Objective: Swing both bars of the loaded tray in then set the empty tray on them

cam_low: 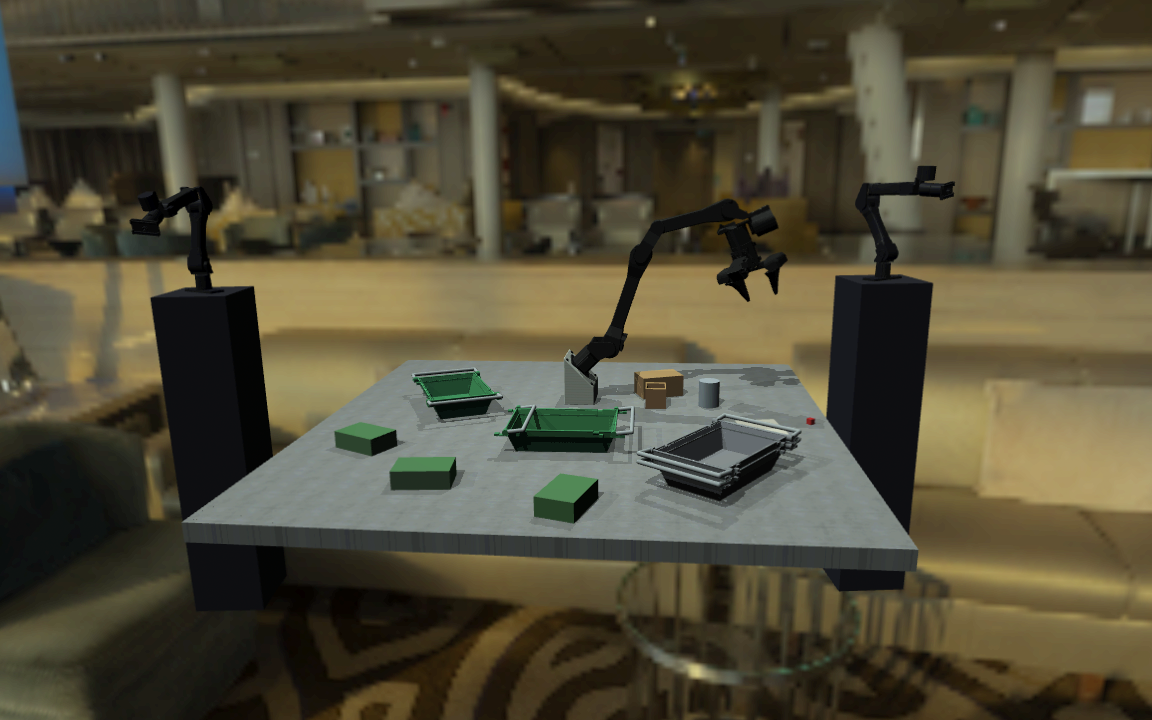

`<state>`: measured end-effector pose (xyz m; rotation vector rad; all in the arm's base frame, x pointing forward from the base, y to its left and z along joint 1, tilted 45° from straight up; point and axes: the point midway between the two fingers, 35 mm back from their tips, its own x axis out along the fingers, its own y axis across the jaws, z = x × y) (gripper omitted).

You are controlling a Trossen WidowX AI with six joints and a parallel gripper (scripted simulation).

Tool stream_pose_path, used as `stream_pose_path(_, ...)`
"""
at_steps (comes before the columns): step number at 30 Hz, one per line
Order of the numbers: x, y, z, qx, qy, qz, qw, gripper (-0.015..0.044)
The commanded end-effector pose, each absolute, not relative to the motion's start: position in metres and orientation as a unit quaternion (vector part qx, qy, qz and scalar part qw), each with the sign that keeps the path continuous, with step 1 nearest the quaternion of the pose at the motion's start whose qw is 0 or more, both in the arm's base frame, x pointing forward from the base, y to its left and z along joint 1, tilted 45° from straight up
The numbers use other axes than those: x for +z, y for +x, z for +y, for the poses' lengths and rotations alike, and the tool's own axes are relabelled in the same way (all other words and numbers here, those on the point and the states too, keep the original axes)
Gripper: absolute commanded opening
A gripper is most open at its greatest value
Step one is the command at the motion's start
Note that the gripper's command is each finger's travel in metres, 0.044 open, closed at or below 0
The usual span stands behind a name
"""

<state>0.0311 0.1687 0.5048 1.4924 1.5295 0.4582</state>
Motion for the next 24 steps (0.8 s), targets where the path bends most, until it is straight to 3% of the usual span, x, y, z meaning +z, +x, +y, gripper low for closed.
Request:
stream_pose_path(1, 0.505, 0.031, 0.169, 0.186, 0.606, 0.621, 0.460, 0.0374)
stream_pose_path(12, 0.485, 0.053, 0.188, 0.160, 0.593, 0.605, 0.507, 0.0087)
stream_pose_path(24, 0.384, 0.195, 0.231, 0.114, 0.435, 0.583, 0.676, 0.0087)
